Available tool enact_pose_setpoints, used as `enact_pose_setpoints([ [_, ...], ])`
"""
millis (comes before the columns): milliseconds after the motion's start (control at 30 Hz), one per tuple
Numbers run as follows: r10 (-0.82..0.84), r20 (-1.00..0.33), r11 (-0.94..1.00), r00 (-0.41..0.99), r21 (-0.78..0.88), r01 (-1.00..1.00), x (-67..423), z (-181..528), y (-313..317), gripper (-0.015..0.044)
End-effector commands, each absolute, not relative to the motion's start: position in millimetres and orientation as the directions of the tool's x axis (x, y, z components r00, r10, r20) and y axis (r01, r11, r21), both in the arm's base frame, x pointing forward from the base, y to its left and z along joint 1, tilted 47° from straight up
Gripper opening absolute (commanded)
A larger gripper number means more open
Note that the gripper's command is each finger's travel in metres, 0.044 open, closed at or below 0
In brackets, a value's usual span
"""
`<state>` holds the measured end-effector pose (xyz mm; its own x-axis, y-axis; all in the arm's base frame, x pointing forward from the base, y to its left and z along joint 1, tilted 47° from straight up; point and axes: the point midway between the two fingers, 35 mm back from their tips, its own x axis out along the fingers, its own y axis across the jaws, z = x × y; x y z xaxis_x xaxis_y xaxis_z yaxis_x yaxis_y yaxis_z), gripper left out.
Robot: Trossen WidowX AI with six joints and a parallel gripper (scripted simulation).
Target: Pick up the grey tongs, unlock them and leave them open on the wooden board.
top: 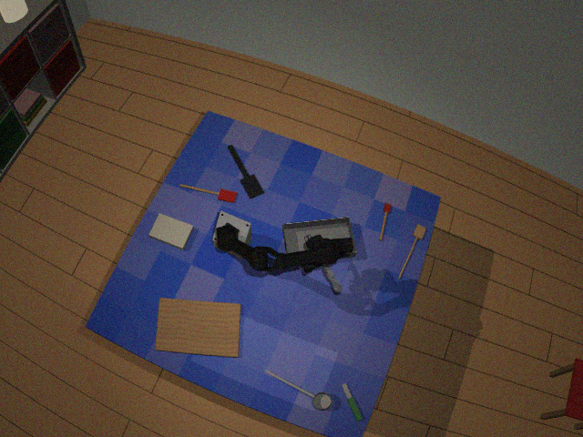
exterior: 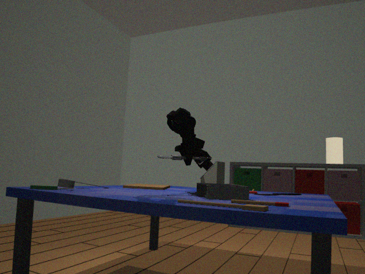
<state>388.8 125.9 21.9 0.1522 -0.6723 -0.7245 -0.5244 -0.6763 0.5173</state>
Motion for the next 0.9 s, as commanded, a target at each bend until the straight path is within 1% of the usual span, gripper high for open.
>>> enact_pose_setpoints([
  [0, -0.676, -0.721, -0.696, 0.153, 0.558, -0.452, 392.8, 48.8, 105.8, -0.015],
  [400, -0.688, -0.709, -0.723, 0.155, 0.651, -0.231, 392.8, 125.5, 43.8, -0.015],
  [867, -0.713, -0.684, -0.692, 0.151, 0.722, 0.006, 368.7, 198.3, -21.1, -0.015],
])
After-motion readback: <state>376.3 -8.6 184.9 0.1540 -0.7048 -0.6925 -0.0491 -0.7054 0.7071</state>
